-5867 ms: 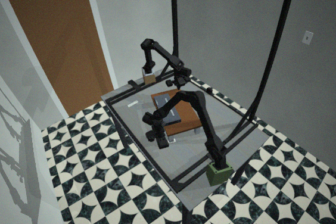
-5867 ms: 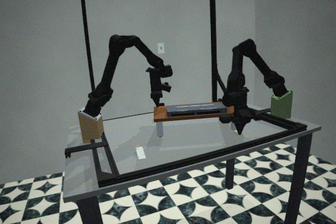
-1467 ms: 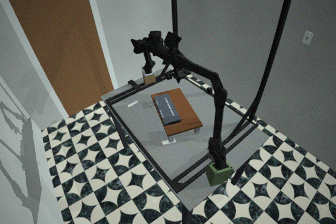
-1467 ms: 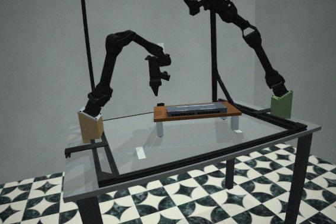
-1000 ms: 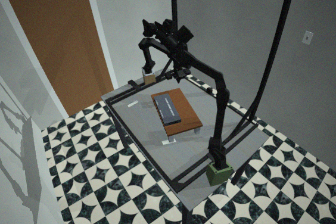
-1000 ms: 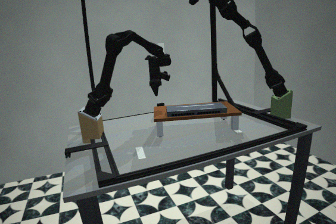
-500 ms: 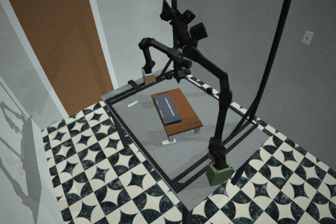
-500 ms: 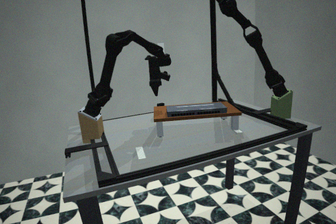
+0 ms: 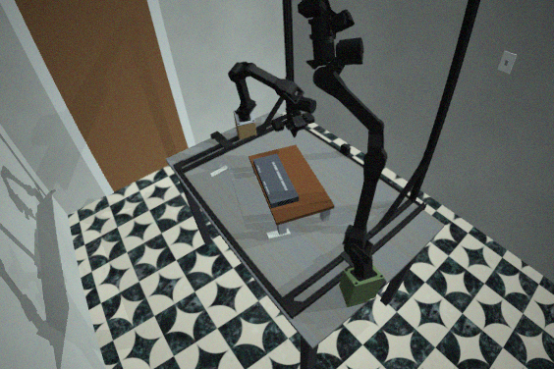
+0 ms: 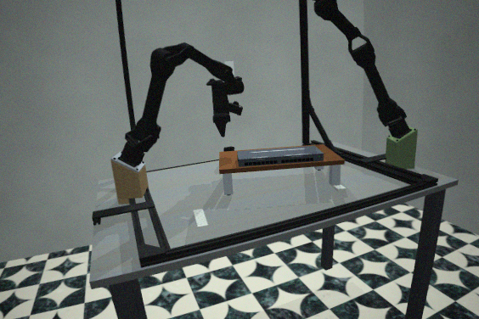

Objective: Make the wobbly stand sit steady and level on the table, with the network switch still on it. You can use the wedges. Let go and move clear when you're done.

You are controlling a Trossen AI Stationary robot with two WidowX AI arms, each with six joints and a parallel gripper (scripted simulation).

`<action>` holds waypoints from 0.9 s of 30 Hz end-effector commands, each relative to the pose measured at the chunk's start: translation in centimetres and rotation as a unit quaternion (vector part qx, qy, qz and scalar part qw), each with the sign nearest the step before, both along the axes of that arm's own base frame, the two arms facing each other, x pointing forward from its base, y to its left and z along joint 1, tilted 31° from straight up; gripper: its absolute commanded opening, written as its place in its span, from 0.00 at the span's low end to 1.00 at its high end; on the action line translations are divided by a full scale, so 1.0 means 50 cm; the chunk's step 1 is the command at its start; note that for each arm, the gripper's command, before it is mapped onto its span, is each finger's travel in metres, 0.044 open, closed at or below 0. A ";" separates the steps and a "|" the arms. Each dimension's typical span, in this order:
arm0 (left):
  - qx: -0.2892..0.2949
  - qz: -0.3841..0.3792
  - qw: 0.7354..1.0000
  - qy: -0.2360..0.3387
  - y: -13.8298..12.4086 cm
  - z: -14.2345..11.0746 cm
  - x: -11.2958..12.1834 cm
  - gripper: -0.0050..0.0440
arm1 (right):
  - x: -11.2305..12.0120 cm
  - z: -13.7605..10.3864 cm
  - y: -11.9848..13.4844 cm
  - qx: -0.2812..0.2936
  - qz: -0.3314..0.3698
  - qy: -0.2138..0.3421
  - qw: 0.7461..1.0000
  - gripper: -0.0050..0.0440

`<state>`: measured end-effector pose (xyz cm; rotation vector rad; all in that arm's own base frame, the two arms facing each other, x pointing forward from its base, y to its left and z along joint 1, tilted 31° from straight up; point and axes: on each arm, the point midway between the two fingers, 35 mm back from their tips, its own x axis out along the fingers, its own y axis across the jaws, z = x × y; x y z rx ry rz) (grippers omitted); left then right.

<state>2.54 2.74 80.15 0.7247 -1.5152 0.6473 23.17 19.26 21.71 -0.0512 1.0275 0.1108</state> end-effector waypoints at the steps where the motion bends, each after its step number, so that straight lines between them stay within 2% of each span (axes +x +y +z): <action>1: 0.006 -0.056 0.998 -0.011 -0.013 0.001 -0.003 1.00 | 0.000 0.000 0.000 0.000 0.000 0.000 1.000 0.10; 7: 0.015 -0.157 0.987 -0.033 -0.034 0.004 -0.018 1.00 | 0.000 0.000 0.000 0.000 0.000 0.000 1.000 0.10; 13: 0.015 -0.157 0.987 -0.033 -0.034 0.004 -0.018 1.00 | 0.000 0.000 0.000 0.000 0.000 0.000 1.000 0.10; 18: -0.066 -0.139 0.985 0.083 0.031 -0.025 0.088 1.00 | 0.000 0.000 0.000 0.000 0.000 0.000 1.000 0.10; 24: -0.161 -0.133 0.955 0.212 0.102 -0.108 0.208 1.00 | 0.000 0.000 0.000 0.000 0.000 0.000 1.000 0.10; 27: -0.161 -0.133 0.955 0.212 0.102 -0.108 0.208 1.00 | 0.000 0.000 0.000 0.000 0.000 0.000 1.000 0.10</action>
